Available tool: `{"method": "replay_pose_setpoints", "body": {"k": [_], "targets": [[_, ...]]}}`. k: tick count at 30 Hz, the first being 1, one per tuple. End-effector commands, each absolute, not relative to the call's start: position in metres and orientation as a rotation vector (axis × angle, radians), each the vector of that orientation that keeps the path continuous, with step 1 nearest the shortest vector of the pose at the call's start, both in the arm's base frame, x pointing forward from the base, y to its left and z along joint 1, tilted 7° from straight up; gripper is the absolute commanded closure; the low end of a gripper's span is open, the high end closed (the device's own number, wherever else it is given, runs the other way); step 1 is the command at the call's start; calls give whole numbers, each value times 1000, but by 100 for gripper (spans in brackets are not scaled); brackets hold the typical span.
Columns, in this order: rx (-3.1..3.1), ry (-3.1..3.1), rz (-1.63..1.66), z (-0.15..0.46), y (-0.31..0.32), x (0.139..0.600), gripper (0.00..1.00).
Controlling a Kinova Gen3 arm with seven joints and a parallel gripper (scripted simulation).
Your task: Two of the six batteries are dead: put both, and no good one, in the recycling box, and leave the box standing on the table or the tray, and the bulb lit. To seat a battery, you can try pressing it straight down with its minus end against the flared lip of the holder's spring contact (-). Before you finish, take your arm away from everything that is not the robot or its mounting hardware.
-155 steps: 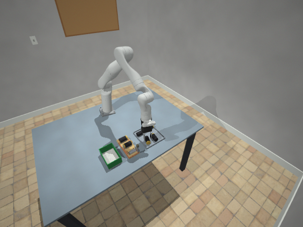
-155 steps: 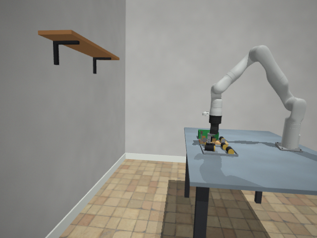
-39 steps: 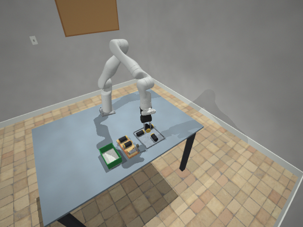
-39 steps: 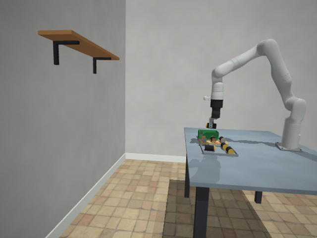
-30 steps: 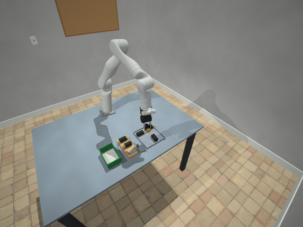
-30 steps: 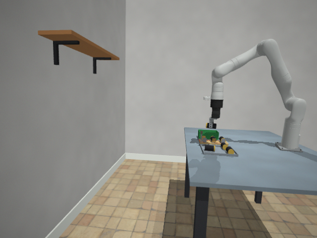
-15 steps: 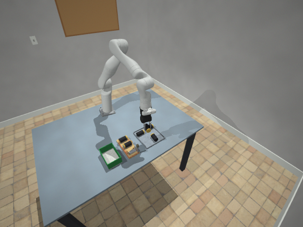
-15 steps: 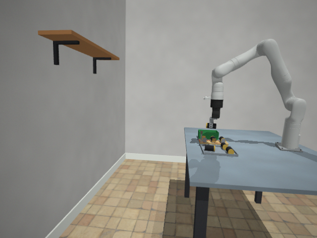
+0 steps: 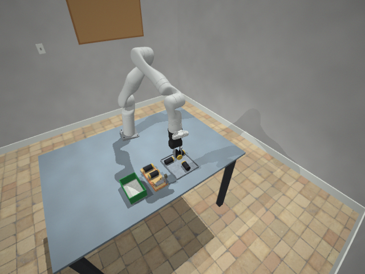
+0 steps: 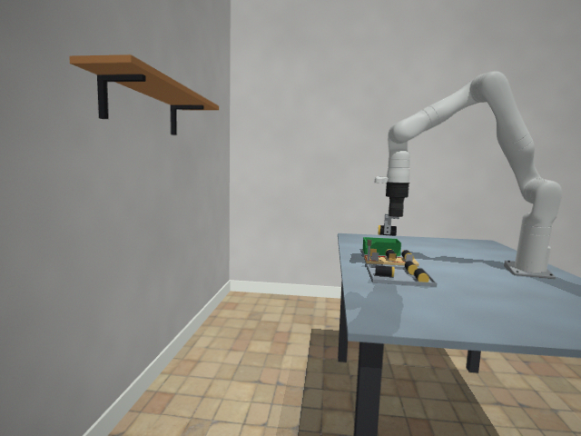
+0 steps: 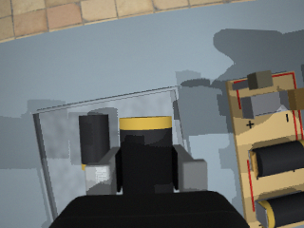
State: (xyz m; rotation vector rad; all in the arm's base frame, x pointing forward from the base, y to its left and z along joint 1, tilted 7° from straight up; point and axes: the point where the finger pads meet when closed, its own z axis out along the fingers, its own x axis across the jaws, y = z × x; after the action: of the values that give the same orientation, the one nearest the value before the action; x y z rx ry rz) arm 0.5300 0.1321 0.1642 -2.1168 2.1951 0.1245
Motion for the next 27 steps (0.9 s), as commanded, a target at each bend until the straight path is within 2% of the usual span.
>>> {"method": "replay_pose_setpoints", "body": {"k": [1, 27], "targets": [[-2135, 2173, 121, 165, 131, 531, 43], [-2448, 1794, 97, 165, 131, 531, 43]]}}
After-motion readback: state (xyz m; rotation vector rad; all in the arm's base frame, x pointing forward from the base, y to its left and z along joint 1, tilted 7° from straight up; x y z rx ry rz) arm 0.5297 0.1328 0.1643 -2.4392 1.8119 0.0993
